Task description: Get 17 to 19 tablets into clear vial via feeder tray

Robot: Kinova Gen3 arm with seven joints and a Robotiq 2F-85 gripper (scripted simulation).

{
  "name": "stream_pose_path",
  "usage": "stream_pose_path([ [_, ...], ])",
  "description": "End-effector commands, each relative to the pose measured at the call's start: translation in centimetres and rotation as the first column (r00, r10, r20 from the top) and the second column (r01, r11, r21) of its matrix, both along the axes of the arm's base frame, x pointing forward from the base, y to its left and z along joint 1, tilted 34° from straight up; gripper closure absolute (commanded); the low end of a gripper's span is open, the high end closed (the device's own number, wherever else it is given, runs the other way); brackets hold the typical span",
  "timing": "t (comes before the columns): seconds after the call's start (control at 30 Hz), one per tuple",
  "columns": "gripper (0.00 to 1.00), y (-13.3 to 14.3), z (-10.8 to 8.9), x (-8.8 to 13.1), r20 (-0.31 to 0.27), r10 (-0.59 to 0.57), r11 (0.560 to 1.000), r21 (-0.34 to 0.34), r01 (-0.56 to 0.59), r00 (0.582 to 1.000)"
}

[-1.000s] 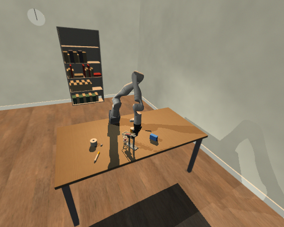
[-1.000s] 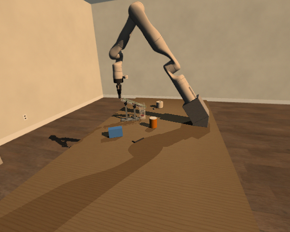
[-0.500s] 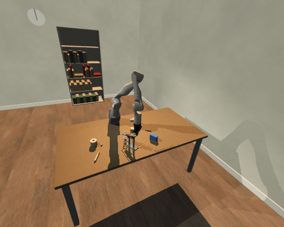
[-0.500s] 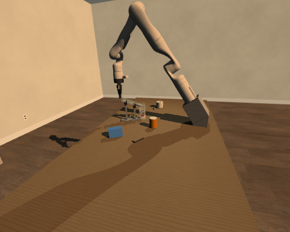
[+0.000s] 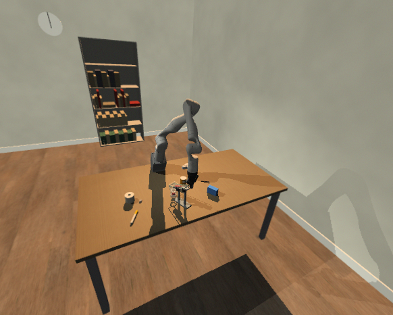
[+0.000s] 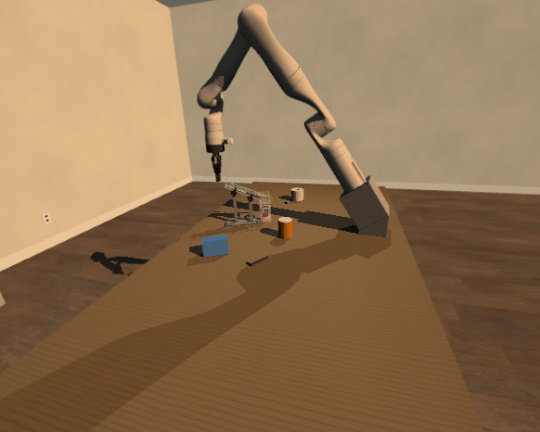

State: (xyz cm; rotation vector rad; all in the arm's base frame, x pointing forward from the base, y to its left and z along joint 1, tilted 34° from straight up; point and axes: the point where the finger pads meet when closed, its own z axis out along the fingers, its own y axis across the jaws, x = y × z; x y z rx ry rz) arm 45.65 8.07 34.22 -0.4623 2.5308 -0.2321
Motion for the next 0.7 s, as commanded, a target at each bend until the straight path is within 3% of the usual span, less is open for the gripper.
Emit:
stream_pose_path([
  [0.0,1.0,0.0,0.0,0.0,0.001,-0.001,1.0,0.0,0.001,1.0],
  [0.43,1.0,-1.5,-3.0,-1.9,0.001,-0.001,1.0,0.0,0.001,1.0],
  [0.67,1.0,-1.2,-2.4,-1.6,0.001,-0.001,1.0,0.0,0.001,1.0],
])
